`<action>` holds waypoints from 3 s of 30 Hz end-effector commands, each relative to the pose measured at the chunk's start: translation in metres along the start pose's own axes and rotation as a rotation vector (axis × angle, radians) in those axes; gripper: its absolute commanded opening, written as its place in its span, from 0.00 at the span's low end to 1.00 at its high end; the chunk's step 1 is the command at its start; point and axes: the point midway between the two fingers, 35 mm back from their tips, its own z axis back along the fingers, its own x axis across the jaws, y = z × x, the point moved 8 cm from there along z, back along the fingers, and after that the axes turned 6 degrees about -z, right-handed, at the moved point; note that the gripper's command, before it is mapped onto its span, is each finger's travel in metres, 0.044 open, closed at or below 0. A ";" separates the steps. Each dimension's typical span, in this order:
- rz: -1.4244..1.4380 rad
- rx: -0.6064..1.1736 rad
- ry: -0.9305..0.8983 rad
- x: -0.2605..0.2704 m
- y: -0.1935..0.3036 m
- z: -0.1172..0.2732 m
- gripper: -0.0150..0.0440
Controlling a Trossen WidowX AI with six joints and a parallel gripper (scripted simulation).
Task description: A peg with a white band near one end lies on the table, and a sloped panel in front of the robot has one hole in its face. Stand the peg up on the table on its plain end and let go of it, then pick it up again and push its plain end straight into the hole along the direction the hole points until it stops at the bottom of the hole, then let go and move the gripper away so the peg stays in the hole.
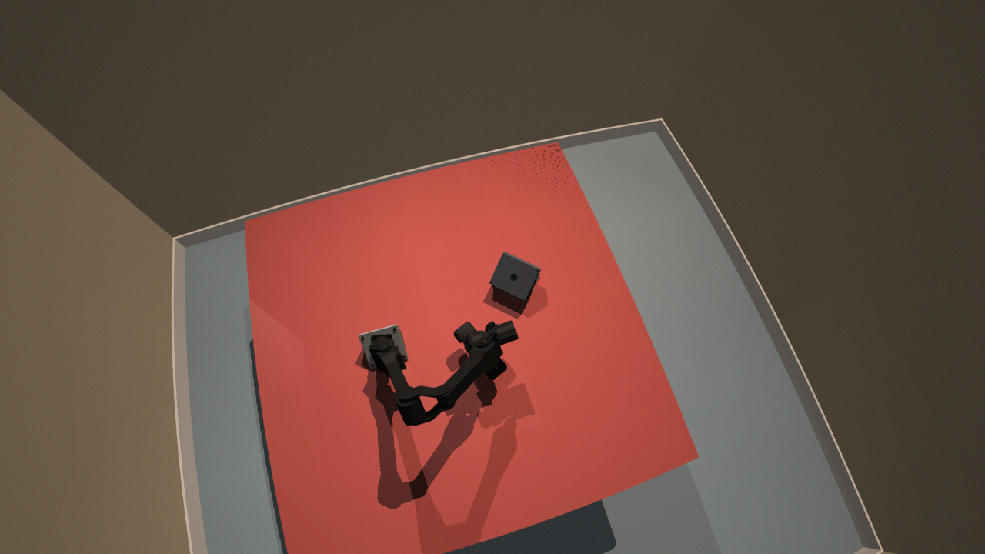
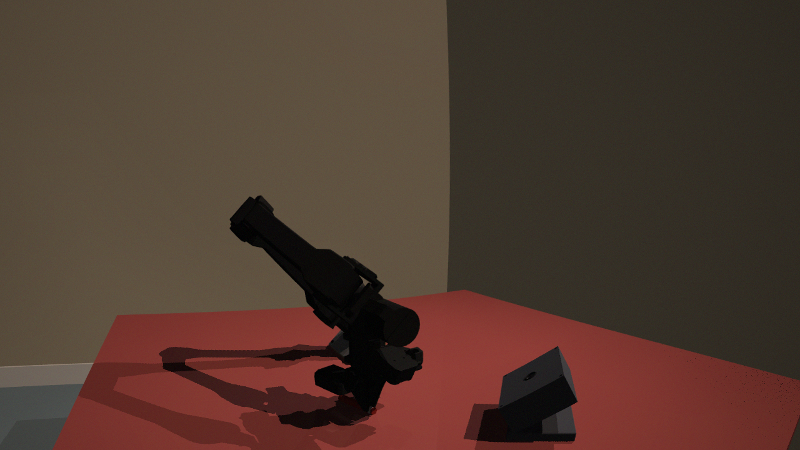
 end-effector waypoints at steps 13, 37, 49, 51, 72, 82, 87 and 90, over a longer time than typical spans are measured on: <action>0.001 -0.093 -0.010 -0.001 0.011 0.006 0.34; 0.003 -0.300 -0.032 -0.004 0.037 0.015 0.34; 0.005 -0.403 -0.043 -0.005 0.051 0.017 0.34; 0.005 -0.421 -0.045 -0.006 0.053 0.018 0.34; 0.007 -0.602 -0.063 -0.008 0.077 0.018 0.34; 0.008 -0.688 -0.072 -0.010 0.089 0.017 0.34; 0.008 -0.731 -0.076 -0.010 0.095 0.016 0.34; 0.009 -0.757 -0.079 -0.011 0.098 0.015 0.34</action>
